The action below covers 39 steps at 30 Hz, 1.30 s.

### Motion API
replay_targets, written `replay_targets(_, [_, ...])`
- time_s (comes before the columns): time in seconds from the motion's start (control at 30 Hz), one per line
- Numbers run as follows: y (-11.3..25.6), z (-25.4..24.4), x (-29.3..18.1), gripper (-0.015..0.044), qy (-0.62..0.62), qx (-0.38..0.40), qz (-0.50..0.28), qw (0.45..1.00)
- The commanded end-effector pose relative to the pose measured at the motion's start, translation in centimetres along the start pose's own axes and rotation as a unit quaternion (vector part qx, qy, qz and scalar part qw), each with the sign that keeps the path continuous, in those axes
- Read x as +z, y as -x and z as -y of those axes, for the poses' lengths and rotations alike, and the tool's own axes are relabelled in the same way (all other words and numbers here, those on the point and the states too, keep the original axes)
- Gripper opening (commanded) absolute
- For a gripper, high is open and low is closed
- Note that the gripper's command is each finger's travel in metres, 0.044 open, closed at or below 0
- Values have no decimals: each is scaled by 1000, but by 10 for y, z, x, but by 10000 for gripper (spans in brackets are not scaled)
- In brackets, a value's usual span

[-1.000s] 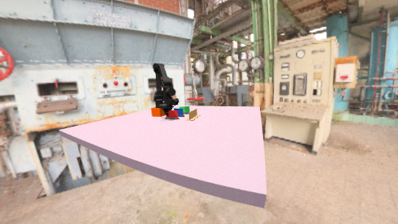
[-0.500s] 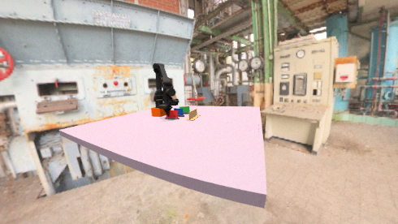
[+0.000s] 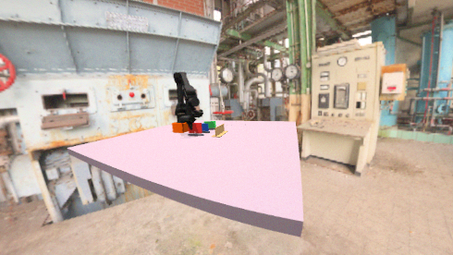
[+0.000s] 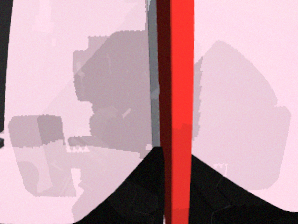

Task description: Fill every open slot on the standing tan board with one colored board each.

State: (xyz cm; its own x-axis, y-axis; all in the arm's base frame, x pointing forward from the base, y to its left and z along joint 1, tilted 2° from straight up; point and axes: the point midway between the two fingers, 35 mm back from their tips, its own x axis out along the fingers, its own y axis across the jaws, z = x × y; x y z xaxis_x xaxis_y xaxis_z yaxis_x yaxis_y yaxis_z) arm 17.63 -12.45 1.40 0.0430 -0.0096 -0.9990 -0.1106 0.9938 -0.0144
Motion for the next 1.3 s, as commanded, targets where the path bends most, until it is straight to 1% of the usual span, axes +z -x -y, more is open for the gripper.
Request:
replay_targets(0.0, [8, 2, 2, 0, -2, -2, 3, 1000])
replay_targets(1.27, [86, 1, 2, 0, -2, -2, 4, 1000])
